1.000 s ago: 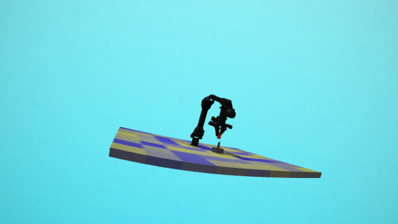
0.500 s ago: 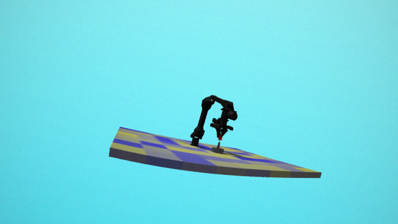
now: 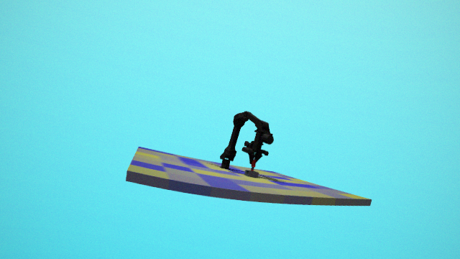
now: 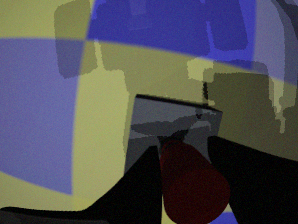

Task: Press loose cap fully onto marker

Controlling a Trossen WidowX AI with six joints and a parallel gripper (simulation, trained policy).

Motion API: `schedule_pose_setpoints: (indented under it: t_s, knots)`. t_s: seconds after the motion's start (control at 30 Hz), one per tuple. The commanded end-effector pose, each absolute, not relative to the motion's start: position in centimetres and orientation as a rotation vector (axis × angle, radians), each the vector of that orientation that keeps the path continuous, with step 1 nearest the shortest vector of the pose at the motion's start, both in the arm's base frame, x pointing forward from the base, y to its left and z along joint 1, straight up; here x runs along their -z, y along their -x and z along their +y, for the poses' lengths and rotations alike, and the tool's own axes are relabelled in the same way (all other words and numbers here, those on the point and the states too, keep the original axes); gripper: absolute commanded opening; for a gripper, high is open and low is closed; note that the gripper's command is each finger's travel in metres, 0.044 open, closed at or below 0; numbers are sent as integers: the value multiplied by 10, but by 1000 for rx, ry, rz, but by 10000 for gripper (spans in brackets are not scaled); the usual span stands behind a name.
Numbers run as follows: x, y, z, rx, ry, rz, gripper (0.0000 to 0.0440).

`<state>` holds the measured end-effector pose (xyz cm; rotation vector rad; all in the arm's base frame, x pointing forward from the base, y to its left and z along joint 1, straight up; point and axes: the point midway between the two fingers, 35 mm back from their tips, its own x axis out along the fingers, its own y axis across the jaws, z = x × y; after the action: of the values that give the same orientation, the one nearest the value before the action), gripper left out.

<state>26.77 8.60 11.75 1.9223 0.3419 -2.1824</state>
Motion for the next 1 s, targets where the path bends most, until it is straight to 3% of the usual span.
schedule_pose_setpoints:
  t_s: [0.0,0.1,0.2,0.7,0.8,0.97]
  knots:
    - [-103,-265,86,2201,-1895,368,0]
    - [-97,-265,86,2196,-1890,381,0]
    - [-92,-264,85,2193,-1879,380,79]
    - [-86,-250,81,2244,-1815,392,166]
    - [-89,-246,80,2248,-1811,401,221]
    - [-93,-242,79,2238,-1820,412,351]
